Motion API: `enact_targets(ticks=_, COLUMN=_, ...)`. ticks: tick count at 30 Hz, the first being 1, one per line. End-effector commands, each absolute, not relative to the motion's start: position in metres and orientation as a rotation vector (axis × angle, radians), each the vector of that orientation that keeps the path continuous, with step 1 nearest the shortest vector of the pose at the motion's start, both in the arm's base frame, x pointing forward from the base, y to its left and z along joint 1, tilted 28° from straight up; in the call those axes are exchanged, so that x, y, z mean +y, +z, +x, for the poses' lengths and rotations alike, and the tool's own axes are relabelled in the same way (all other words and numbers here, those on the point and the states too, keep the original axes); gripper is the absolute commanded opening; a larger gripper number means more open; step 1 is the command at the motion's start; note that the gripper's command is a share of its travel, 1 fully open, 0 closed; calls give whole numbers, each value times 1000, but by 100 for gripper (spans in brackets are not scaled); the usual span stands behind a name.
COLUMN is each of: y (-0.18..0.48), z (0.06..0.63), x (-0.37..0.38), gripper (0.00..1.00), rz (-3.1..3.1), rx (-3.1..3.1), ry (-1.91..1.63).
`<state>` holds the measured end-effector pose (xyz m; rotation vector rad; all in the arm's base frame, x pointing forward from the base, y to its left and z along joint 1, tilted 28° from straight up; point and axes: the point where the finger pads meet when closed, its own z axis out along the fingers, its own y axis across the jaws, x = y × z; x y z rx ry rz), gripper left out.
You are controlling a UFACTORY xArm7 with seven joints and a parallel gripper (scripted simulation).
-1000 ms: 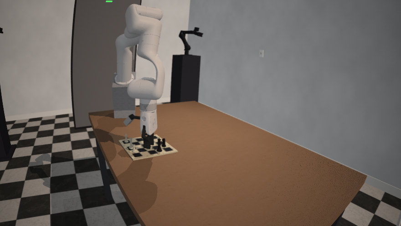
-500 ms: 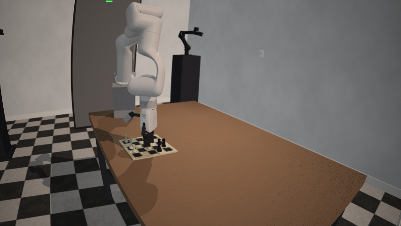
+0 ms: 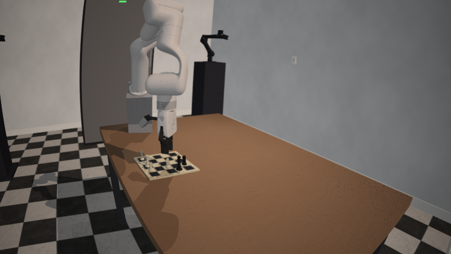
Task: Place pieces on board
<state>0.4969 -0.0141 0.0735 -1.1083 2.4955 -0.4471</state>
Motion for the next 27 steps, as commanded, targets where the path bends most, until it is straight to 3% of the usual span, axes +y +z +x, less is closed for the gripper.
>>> enact_targets(ticks=1, y=87, z=491, x=-12, gripper=39, rz=-1107, rx=2498, ry=-455)
enact_targets(ticks=20, y=105, z=482, x=-9, gripper=39, rz=-1107, rx=2498, ry=-455)
enact_targets(ticks=21, y=105, z=482, x=-9, gripper=100, rz=-1107, rx=2498, ry=-455)
enact_targets(ticks=27, y=105, z=482, x=-9, gripper=100, rz=-1107, rx=2498, ry=-455)
